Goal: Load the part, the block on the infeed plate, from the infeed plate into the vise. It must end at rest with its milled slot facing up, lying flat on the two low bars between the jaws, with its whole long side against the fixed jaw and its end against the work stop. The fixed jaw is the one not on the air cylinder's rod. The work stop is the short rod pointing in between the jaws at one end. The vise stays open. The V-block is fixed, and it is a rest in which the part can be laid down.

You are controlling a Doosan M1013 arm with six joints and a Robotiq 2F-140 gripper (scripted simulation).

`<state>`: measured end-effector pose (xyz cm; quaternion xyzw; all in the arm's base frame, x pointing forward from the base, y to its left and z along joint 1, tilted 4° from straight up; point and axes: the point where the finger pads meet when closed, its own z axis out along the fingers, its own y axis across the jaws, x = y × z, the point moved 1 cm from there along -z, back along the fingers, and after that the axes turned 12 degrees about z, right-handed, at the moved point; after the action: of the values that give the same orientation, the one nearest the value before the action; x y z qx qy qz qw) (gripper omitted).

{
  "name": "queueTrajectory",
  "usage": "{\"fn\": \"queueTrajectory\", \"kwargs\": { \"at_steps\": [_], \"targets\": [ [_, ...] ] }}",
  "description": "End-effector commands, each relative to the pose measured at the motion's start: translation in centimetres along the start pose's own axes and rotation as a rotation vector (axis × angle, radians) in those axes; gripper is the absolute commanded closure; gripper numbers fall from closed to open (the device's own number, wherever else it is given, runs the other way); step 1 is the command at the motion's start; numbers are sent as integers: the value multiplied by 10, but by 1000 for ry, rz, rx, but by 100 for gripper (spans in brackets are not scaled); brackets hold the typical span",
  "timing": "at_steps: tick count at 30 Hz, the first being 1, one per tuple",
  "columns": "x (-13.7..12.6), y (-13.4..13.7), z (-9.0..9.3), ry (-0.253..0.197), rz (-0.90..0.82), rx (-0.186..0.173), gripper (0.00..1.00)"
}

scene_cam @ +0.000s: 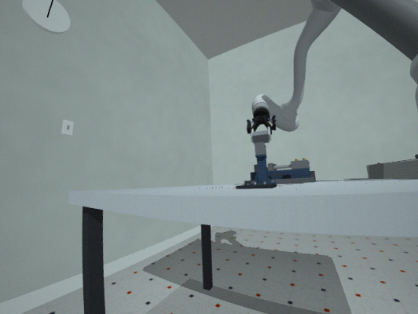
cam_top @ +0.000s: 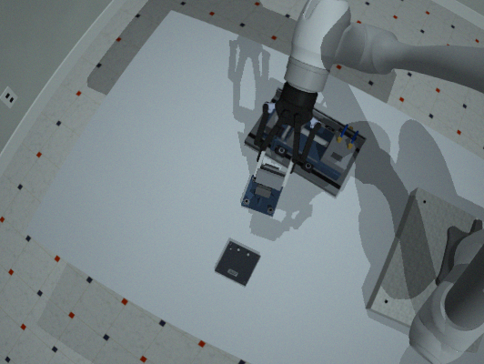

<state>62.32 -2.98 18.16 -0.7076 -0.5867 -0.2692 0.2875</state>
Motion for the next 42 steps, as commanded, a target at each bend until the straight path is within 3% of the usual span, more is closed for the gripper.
{"fn": "queueTrajectory", "kwargs": {
  "at_steps": [1,16,29,31,42],
  "targets": [
    [1,1,-2,-15,2,-3,100],
    [4,-1,-1,-88,2,-18,100],
    [9,-2,0,-225,2,-47,100],
    [9,-2,0,-225,2,-47,100],
    [13,-3,1,-358,2,-75,100]
  ]
}}
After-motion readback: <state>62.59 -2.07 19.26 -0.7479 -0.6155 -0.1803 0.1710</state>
